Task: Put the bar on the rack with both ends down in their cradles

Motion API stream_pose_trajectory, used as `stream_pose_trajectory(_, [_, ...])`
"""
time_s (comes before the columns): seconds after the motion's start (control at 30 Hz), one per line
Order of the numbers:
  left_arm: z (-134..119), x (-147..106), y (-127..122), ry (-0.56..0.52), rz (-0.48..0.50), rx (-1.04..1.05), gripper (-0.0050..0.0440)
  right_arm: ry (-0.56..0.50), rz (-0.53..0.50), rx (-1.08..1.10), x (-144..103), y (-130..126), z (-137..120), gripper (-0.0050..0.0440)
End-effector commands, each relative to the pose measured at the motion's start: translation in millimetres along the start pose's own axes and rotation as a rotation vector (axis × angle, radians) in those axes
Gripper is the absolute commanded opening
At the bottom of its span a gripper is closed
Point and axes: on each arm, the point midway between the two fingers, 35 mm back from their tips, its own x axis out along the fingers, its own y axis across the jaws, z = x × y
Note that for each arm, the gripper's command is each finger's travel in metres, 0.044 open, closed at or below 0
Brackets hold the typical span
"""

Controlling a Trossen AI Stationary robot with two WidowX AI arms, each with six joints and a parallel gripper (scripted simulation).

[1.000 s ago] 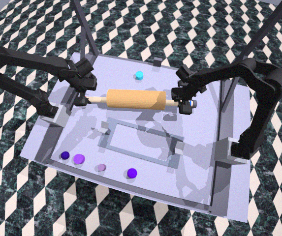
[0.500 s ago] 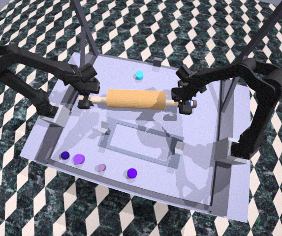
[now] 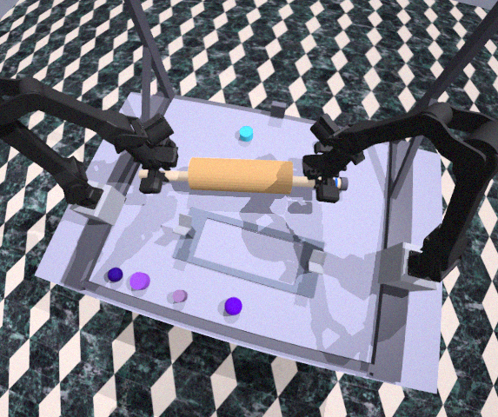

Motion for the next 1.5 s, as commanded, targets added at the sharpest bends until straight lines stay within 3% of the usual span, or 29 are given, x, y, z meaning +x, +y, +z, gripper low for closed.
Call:
stream_pose_trajectory(0.0, [0.0, -0.1, 0.6, -0.001, -0.001, 0.001, 0.0050, 0.000, 0.000, -0.001, 0.7, -0.8, -0.8, 0.0050])
stream_pose_trajectory(0.63, [-0.2, -0.4, 1.2, 0.001, 0.002, 0.001, 0.0050, -0.004, 0.003, -0.001, -2.5, -1.0, -0.9, 0.0050])
stream_pose_trajectory(0.9, [6.2, -14.5, -6.1, -0.020, -0.030, -0.001, 0.0050, -0.018, 0.015, 0.000, -8.0, 3.5, 6.1, 0.0050])
stream_pose_trajectory(1.37, [12.6, -48.7, -9.6, -0.027, -0.042, 0.002, 0.0050, -0.021, 0.023, -0.004, -39.6, 5.0, 11.8, 0.0050])
stream_pose_trajectory(1.47, [11.5, -43.3, -9.3, -0.025, -0.040, 0.002, 0.0050, -0.016, 0.019, -0.005, -33.8, 4.0, 9.2, 0.0050])
